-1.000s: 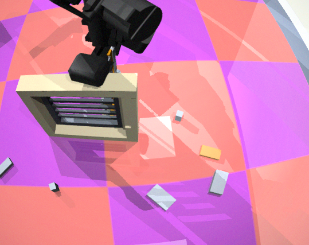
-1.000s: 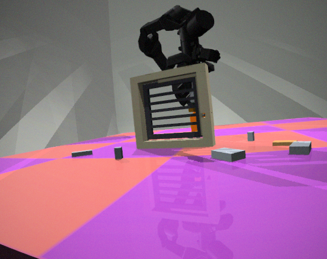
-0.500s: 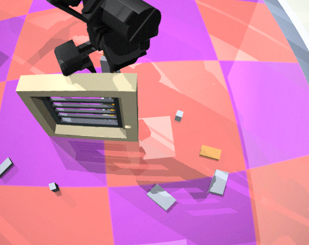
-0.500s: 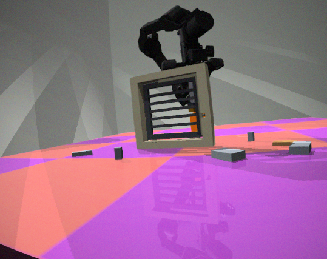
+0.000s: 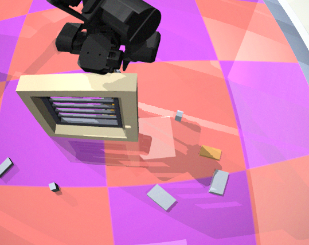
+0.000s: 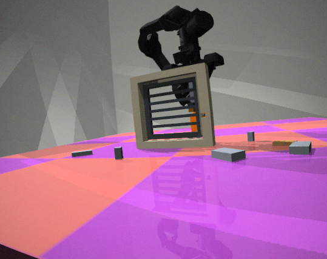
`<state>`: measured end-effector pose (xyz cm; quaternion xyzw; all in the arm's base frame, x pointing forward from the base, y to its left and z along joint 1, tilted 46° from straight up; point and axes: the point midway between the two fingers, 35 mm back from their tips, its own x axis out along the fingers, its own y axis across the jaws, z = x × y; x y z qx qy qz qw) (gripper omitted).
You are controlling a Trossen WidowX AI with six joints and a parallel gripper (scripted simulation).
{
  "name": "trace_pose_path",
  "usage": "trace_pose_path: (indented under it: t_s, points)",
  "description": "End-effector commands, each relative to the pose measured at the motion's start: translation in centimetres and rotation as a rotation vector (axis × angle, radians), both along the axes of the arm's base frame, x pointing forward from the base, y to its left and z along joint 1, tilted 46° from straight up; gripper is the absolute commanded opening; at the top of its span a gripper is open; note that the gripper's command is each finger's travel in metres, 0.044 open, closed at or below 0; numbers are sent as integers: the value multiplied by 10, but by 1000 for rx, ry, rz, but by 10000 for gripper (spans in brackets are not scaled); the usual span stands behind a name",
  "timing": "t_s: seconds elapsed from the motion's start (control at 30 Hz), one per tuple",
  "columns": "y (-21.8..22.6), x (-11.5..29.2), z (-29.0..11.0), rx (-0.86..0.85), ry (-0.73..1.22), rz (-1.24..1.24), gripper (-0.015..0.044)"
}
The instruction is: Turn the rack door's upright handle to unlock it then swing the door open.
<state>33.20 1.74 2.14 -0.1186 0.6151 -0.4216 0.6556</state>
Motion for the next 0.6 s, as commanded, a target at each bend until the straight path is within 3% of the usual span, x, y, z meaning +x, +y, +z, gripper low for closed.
trace_pose_path:
  t_s: [0.0, 0.57]
  points:
    - [0, 0, 0, -24, -142, -142, 298]
    - [0, 0, 0, -118, -731, -736, 298]
